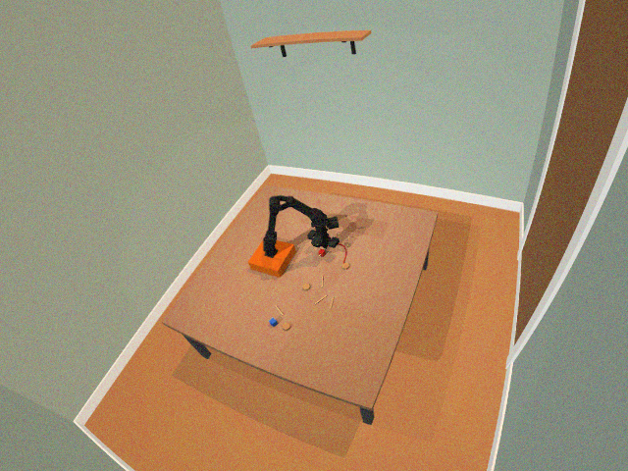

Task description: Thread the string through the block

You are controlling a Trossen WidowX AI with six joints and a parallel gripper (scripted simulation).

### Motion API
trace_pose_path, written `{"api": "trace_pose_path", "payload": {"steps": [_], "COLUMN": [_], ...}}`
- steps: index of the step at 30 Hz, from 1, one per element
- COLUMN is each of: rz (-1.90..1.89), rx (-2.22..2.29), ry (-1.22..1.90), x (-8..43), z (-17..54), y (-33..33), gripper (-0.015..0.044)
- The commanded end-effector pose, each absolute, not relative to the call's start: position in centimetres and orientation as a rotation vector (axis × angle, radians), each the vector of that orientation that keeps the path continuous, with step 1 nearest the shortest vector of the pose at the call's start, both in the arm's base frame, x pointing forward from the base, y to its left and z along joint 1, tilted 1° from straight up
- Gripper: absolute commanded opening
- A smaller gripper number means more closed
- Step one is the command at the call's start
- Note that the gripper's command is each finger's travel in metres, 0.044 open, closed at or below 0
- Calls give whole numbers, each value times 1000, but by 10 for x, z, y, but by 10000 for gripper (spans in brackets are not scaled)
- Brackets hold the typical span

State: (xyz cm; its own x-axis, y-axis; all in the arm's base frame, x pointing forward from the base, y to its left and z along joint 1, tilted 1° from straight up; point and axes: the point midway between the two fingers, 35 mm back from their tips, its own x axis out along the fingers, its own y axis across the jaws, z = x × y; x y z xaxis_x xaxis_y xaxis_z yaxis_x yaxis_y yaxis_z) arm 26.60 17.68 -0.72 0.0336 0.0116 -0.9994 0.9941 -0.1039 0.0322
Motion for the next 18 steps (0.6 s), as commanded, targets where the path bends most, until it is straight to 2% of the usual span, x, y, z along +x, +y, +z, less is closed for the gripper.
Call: {"api": "trace_pose_path", "payload": {"steps": [1,8,13,18], "rz": [-1249,-1249,-1256,-1255], "rx": [1312,1312,1310,1310], "ry": [1150,1149,1142,1142], "x": [265,264,265,266], "z": [-7,-7,-8,2], "y": [171,163,165,166], "gripper": [0,0,123,123]}}
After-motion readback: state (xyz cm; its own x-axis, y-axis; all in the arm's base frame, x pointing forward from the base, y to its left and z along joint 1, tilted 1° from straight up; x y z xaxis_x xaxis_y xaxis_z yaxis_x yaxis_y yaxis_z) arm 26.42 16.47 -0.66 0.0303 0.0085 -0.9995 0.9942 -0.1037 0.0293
